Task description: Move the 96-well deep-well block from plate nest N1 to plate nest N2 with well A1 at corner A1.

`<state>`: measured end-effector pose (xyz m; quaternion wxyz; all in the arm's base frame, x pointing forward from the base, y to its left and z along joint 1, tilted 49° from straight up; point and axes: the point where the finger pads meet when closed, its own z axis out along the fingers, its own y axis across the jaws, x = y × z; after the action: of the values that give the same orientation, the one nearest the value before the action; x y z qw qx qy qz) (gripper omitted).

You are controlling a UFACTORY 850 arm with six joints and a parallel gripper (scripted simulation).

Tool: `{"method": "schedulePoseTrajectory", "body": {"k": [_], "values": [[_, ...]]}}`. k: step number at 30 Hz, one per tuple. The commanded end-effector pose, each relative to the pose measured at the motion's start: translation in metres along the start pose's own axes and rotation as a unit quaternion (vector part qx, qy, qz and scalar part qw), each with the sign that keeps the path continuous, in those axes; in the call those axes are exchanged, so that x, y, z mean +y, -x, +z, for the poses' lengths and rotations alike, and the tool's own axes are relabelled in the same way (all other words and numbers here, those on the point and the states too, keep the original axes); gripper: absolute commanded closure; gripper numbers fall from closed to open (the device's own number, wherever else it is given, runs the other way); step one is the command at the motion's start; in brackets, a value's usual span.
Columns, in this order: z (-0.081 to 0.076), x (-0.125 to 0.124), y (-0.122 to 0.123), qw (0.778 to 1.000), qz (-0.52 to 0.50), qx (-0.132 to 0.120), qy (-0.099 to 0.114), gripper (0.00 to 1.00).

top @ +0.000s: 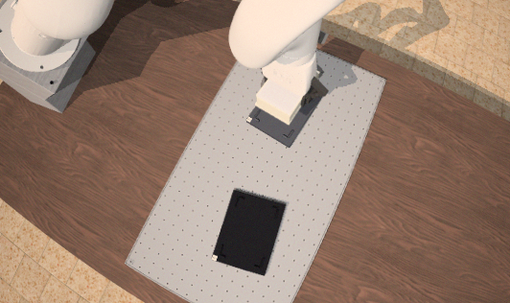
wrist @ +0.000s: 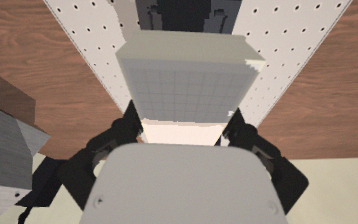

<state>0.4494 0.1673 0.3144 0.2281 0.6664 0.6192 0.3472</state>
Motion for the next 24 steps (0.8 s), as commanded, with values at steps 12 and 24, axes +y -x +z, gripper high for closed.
{"method": "schedulePoseTrajectory", "body": {"k": [12,24], "values": [[-0.0171,0.0005,-0.0002,1.0,0.0,-0.001,0.0,1.0],[-0.0171,0.0014,0.003,1.0,-0.017,-0.001,0.0,1.0]]}}
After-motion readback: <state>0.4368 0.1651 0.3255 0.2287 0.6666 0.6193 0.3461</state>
